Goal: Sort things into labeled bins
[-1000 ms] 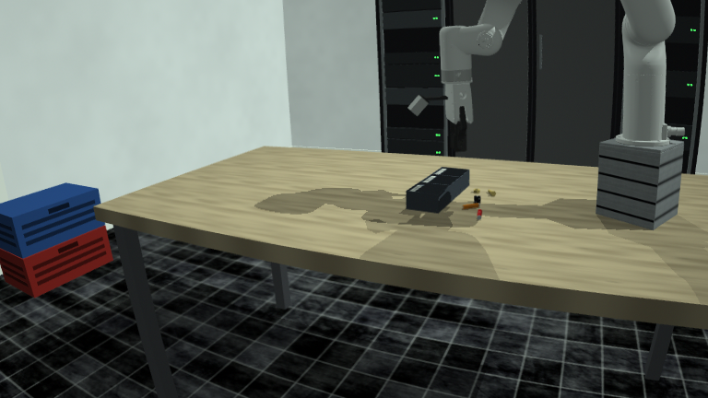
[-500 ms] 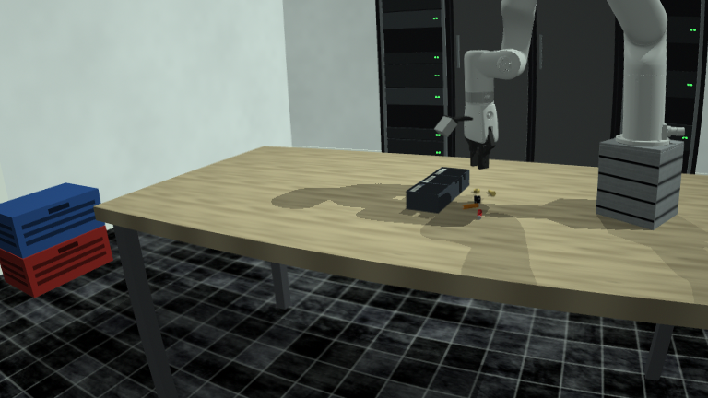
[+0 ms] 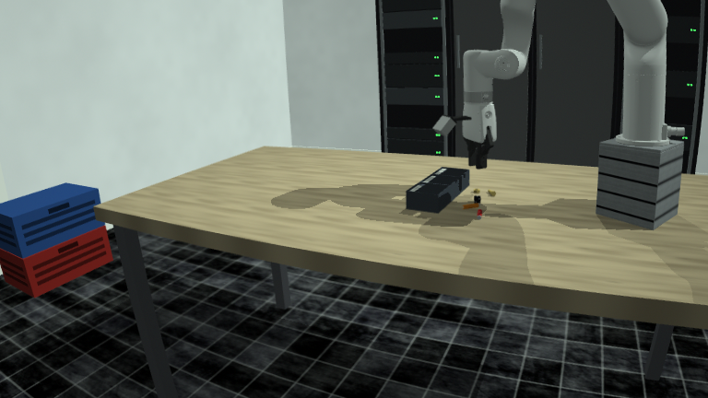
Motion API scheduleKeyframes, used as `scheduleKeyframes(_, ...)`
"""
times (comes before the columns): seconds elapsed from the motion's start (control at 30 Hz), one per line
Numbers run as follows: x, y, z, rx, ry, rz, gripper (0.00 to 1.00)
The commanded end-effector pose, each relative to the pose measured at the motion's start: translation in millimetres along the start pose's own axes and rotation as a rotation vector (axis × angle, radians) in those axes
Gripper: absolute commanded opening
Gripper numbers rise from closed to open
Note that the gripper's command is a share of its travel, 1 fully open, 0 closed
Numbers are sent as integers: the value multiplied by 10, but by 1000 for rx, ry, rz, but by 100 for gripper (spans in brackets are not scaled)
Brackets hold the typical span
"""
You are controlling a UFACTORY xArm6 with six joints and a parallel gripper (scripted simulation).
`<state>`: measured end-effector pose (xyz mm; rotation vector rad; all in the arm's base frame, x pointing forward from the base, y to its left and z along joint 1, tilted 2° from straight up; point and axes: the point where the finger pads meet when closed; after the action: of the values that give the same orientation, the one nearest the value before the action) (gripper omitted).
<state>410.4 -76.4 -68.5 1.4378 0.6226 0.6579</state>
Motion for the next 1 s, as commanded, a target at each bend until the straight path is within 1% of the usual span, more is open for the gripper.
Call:
scheduleKeyframes(0.0, 11, 9, 10, -3, 0, 2, 30)
scheduleKeyframes(0.9, 19, 9, 6, -3, 0, 2, 30)
scheduleKeyframes(0.97, 19, -70, 6, -3, 0, 2, 30)
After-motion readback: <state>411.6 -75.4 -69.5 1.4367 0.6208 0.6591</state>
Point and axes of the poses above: the point where the finger pads meet when closed, its own y axis back along the fingers, its own z axis across the jaws, x = y × z, and after that the axes turned 5 degrees about y, right-handed
